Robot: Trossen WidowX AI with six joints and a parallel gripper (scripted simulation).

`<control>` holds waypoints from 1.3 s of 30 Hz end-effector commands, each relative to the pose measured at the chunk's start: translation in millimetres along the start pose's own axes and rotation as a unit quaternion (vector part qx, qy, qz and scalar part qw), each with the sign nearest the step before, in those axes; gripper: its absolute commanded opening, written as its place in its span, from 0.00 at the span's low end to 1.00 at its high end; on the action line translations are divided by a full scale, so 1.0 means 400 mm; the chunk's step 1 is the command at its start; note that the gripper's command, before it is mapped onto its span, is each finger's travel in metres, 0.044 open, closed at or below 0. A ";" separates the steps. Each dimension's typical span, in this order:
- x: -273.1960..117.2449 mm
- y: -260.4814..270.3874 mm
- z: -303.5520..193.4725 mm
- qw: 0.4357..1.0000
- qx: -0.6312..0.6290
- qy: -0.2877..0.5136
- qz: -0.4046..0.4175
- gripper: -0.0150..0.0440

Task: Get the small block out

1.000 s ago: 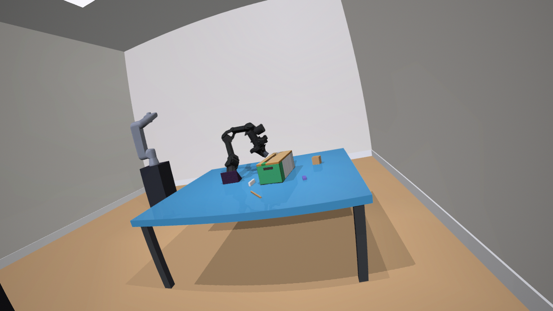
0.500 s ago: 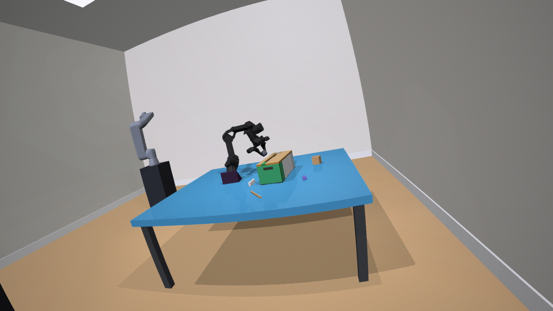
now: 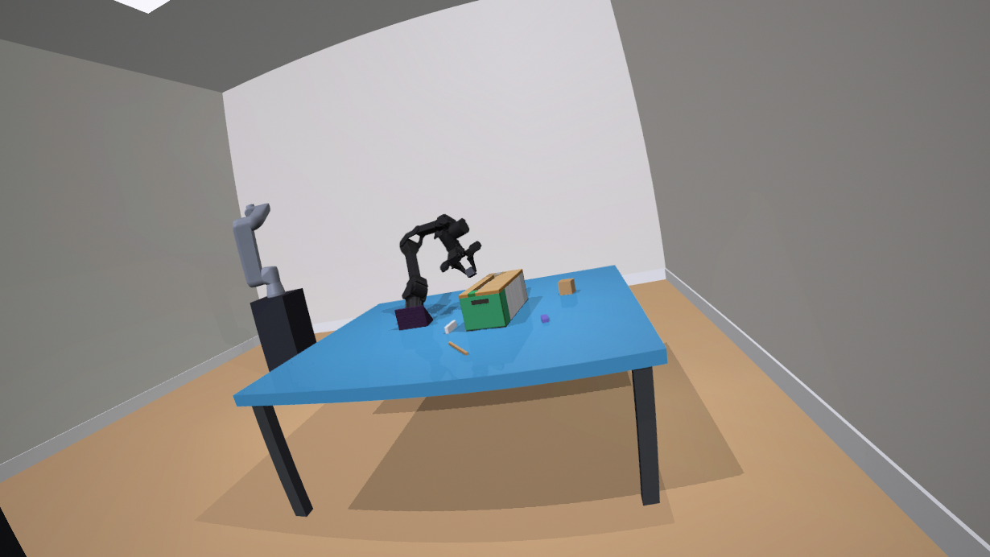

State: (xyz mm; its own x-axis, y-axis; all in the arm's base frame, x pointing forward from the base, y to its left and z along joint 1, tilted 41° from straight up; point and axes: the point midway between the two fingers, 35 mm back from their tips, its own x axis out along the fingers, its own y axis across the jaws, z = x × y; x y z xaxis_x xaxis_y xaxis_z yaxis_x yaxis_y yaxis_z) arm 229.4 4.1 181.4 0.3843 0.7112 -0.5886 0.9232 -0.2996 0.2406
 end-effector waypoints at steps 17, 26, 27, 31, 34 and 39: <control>-0.044 0.015 0.000 0.907 0.420 0.041 0.007 0.25; -0.055 0.018 0.000 0.863 0.503 0.051 0.006 0.25; -0.055 0.018 0.000 0.863 0.503 0.051 0.006 0.25; -0.055 0.018 0.000 0.863 0.503 0.051 0.006 0.25; -0.055 0.018 0.000 0.863 0.503 0.051 0.006 0.25; -0.055 0.018 0.000 0.863 0.503 0.051 0.006 0.25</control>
State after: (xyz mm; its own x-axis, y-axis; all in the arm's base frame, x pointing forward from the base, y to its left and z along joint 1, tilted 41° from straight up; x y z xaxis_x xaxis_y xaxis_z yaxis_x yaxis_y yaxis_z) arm 227.3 -13.9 195.9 0.4390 0.7377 -0.5129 0.4724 -0.6751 -0.5667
